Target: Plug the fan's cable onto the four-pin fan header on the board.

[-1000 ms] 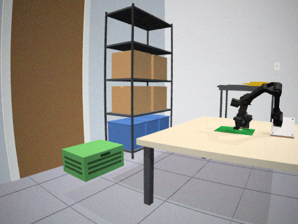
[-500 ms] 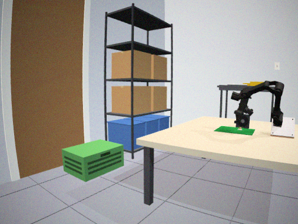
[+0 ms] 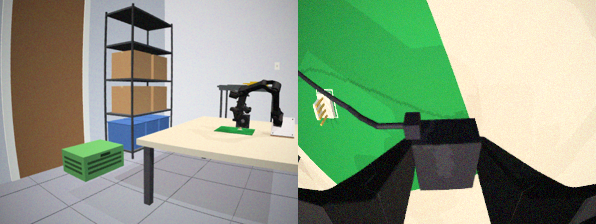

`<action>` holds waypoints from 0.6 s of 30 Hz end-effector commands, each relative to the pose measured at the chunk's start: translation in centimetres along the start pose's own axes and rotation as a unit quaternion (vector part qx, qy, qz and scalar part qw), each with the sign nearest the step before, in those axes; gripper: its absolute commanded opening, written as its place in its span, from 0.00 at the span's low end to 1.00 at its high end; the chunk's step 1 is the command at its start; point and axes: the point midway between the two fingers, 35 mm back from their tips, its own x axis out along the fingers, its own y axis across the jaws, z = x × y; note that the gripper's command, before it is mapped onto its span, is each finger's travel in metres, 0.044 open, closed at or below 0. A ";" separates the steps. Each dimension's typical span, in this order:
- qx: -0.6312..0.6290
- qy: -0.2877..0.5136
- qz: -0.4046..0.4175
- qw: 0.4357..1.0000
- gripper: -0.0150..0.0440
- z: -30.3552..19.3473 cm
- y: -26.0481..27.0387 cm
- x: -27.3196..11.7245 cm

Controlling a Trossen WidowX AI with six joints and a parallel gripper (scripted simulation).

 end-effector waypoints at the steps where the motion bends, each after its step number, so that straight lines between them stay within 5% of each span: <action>1: 0.069 -0.001 0.004 0.998 0.25 -1.0 0.2 -0.1; 18: 0.355 -0.007 0.021 0.935 0.25 -4.6 1.2 -0.1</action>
